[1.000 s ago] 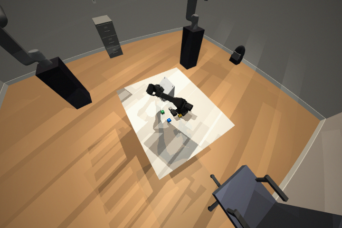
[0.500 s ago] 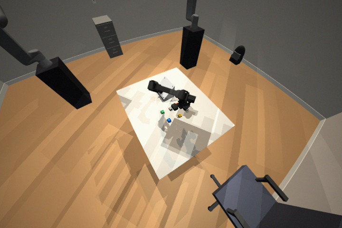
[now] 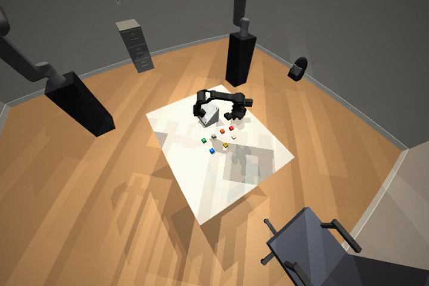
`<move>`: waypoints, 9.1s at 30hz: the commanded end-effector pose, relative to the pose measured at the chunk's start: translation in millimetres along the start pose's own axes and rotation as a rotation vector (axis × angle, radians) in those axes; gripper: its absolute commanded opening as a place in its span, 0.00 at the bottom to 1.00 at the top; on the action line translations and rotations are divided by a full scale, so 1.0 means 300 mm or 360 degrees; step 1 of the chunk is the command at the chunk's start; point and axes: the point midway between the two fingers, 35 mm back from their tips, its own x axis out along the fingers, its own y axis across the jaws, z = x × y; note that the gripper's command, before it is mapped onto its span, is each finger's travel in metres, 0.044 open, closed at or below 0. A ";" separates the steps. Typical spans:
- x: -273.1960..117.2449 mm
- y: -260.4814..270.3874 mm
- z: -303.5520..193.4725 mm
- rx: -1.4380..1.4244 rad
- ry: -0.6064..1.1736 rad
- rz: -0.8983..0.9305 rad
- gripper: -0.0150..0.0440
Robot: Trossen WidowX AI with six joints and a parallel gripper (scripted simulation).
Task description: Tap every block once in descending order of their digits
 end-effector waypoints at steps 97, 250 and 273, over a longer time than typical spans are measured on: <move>0.273 -0.958 -0.070 0.0027 0.0014 -0.0027 0.29; 0.280 -0.308 -0.069 0.0029 0.0013 -0.0010 0.29; 0.377 -0.310 -0.070 0.0029 0.0012 -0.0012 0.29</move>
